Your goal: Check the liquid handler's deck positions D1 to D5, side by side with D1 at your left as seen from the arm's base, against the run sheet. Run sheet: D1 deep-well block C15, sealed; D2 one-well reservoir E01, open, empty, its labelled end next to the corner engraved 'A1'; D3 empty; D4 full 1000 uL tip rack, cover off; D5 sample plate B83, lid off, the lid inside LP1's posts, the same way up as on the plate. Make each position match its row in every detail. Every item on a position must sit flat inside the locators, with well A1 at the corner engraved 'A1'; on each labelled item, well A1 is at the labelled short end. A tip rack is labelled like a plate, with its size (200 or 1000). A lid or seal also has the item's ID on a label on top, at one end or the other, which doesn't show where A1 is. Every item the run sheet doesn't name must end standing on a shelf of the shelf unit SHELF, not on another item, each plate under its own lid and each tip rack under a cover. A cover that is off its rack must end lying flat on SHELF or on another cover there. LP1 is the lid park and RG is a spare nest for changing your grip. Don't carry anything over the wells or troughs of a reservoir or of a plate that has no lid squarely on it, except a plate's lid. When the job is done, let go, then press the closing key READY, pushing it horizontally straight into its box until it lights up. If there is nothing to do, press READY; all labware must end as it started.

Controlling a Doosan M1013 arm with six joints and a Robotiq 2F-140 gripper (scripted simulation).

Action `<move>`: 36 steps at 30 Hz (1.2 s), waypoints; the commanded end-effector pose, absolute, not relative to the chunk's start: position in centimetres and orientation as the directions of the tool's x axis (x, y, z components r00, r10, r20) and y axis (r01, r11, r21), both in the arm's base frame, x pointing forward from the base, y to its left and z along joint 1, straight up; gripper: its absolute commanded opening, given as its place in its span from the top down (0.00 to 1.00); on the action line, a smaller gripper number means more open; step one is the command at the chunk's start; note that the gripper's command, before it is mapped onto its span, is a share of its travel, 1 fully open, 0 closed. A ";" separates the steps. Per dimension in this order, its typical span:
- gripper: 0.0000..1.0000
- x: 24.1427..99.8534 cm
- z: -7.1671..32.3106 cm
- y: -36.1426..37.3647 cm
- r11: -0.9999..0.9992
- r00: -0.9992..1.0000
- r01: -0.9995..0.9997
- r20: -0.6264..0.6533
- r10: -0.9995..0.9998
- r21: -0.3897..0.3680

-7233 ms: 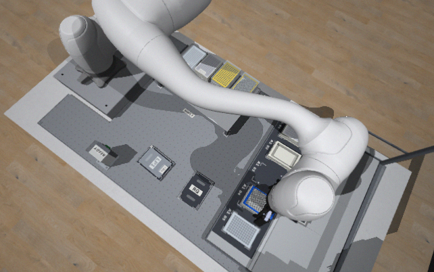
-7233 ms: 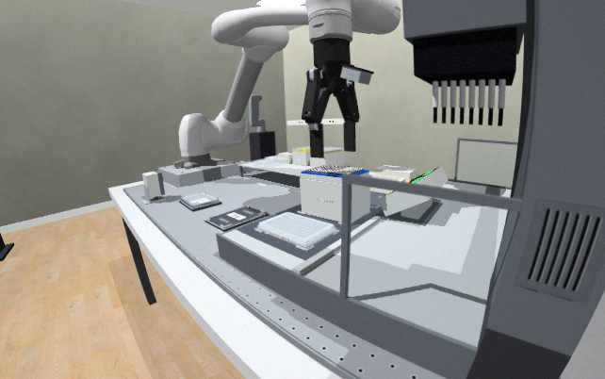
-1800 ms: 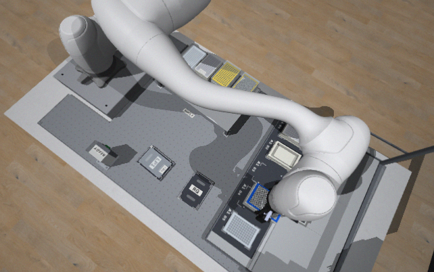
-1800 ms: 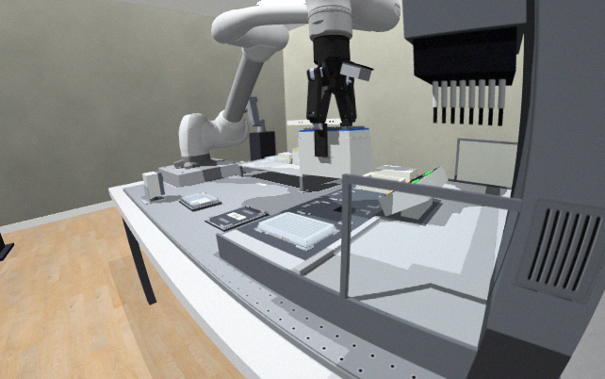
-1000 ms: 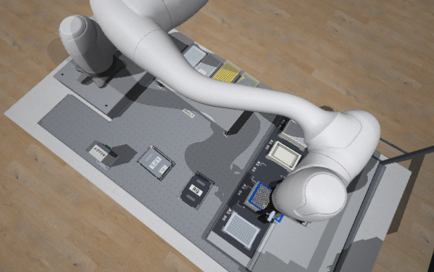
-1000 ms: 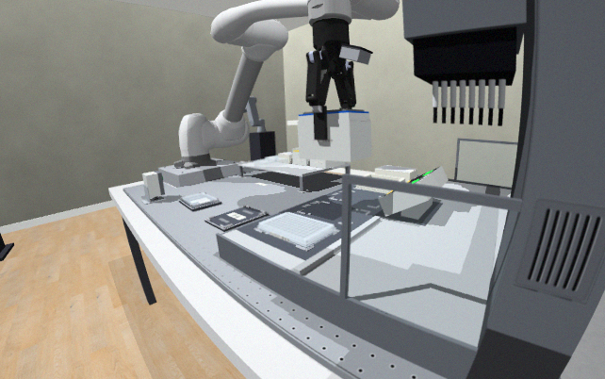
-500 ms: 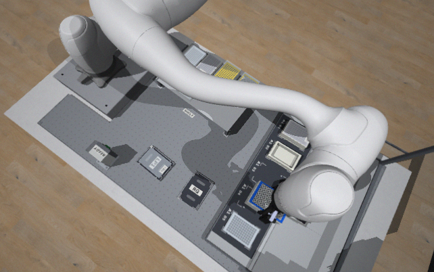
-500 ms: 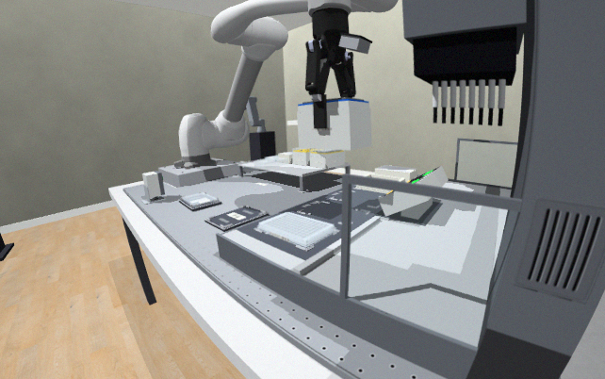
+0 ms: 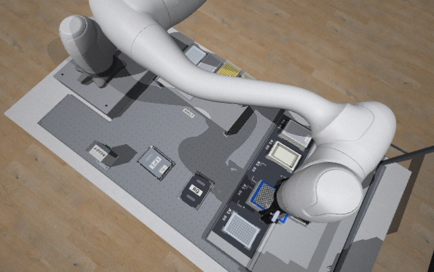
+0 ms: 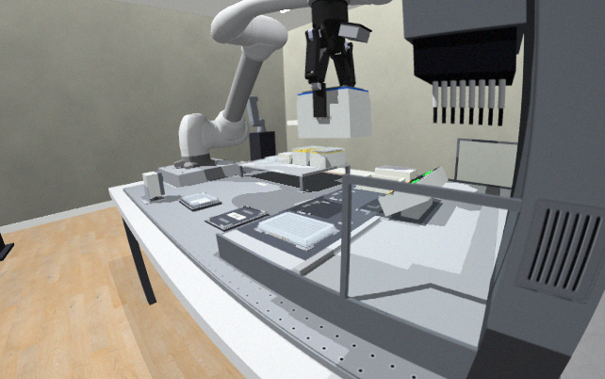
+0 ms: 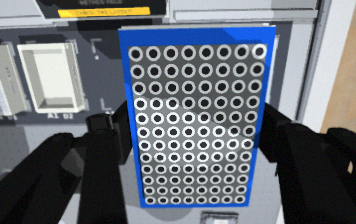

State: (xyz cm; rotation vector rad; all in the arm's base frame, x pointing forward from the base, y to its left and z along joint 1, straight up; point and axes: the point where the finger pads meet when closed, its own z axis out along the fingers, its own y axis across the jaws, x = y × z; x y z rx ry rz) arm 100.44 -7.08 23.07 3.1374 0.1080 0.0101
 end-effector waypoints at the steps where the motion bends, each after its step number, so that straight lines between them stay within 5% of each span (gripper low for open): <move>1: 0.90 100.5 23.7 -7.1 -0.998 0.998 0.069 0.008 0.069 0.002; 36: 0.90 100.4 28.3 -7.1 -0.998 0.998 0.069 0.008 0.069 0.002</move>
